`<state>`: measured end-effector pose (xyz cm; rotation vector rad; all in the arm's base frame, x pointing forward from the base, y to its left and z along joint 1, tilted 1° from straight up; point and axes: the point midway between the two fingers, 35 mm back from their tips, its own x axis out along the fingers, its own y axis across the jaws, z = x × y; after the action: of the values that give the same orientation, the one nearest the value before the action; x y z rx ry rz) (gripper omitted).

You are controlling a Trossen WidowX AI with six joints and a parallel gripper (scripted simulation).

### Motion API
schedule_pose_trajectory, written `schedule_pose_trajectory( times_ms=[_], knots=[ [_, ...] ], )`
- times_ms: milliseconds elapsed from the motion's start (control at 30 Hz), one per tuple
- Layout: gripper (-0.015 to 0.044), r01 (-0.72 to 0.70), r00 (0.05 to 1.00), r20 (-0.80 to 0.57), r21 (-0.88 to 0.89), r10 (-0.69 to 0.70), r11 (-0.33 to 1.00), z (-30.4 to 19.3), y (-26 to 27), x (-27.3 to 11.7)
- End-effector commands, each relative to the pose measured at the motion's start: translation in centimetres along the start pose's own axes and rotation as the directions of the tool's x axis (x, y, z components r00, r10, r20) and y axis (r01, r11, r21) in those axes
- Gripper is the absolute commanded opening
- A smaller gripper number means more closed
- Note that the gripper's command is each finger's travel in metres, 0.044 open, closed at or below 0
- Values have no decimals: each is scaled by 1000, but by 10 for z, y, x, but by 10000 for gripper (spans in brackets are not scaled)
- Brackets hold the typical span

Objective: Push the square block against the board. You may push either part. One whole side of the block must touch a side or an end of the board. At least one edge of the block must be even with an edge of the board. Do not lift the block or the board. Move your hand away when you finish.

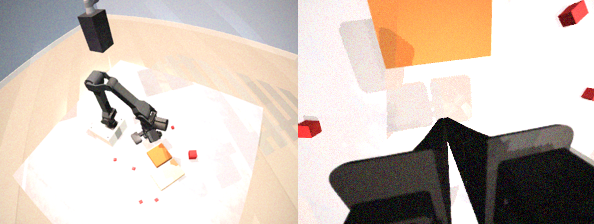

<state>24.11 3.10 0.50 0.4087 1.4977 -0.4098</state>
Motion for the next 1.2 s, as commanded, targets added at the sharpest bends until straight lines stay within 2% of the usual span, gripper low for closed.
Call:
schedule_pose_trajectory(
  times_ms=[0, 100, 233, 367, 433, 1167],
  knots=[
    [0, 12, 1000, -10, 5, -12, 1000, -1, -3, -2],
    [0, 13, 1000, -8, 5, -12, 1000, 21, -5, -2],
    [0, 13, 1000, -8, 5, -13, 1000, 24, -6, 1],
    [0, 13, 1000, -8, 6, -13, 1000, 23, -5, 45],
    [0, 13, 1000, -8, 6, -13, 1000, 22, -5, 53],
    [0, 13, 1000, -6, 6, -13, 1000, 50, -3, 52]
  ],
)
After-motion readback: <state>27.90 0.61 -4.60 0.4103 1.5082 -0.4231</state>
